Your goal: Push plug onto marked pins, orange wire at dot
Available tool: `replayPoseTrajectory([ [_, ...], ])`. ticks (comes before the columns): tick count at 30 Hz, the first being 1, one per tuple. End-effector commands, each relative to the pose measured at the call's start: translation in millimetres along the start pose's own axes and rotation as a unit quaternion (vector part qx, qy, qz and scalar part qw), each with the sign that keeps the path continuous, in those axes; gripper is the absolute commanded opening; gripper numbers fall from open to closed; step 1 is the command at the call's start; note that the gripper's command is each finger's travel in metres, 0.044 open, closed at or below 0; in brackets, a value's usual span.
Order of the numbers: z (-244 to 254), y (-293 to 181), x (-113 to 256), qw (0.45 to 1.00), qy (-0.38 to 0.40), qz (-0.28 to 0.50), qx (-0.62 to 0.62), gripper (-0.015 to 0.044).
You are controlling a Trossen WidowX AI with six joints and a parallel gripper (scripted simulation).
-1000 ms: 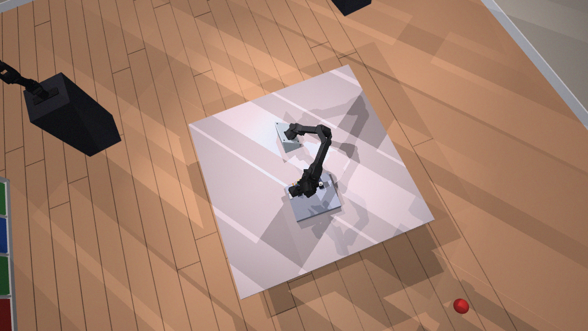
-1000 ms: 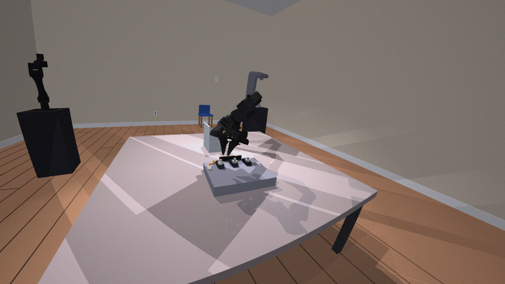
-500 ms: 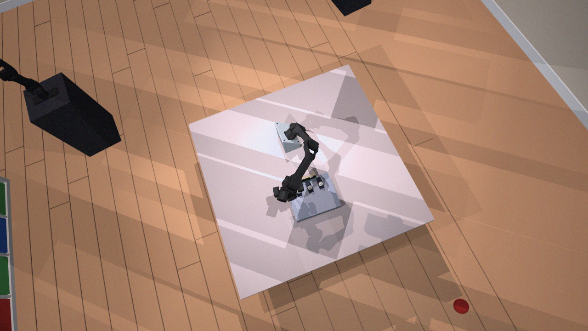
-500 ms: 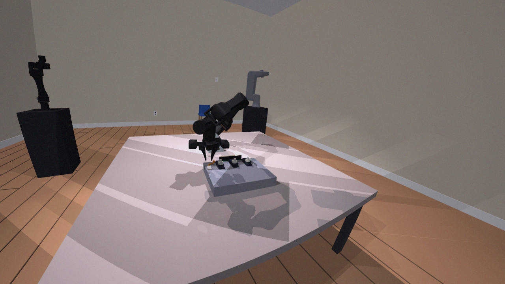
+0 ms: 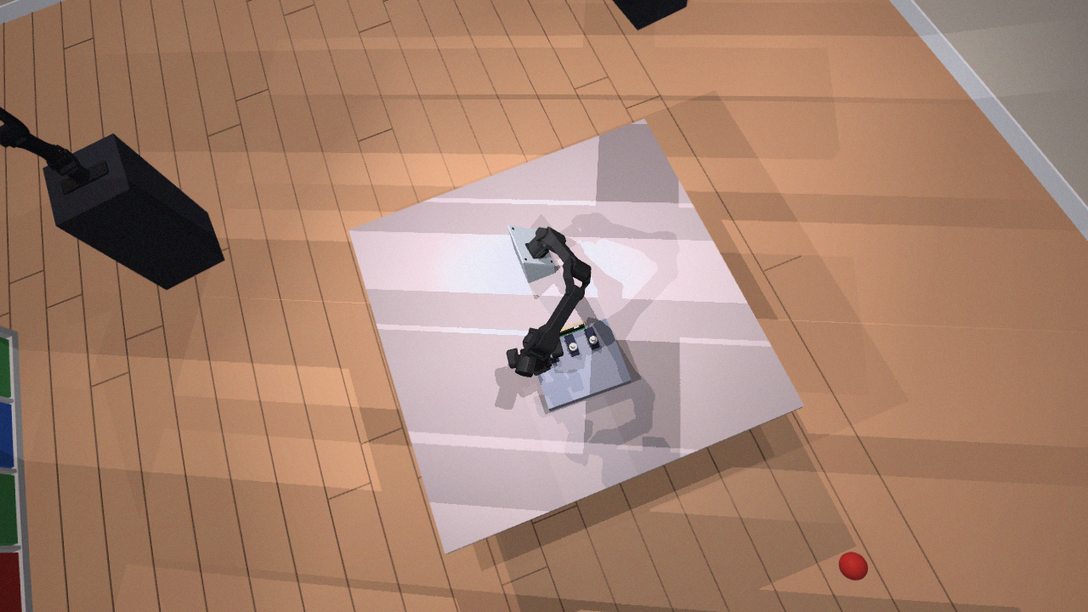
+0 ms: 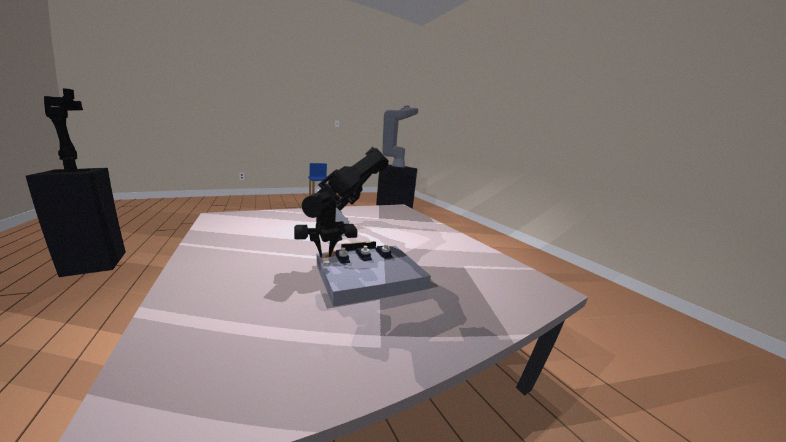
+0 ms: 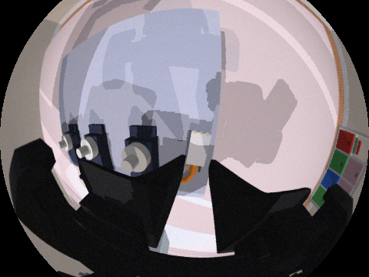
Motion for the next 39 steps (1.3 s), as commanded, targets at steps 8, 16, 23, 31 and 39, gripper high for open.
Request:
replayPoseTrajectory([
  [8, 0, 0, -14, 1.0, 0.002, -0.001, -0.002, 0.0115],
  [16, 0, 0, -14, 1.0, 0.002, -0.001, -0.002, 0.0003],
  [23, -1, 1, 15, 1.0, 0.001, -0.001, -0.002, 0.0],
  [31, 0, 0, 45, 1.0, 0.0, -0.001, -0.002, 0.0],
  [39, 21, -6, 50, 1.0, 0.001, -0.001, 0.002, 0.0],
])
Point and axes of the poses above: the point midway between the two fingers, 35 mm back from their tips, its own x axis back along the fingers, its own z axis across the jaws, y = z × x, the point moved 6 cm from there along x, back along the fingers, and after that the axes turned 12 degrees about x, right-handed, at the moved point
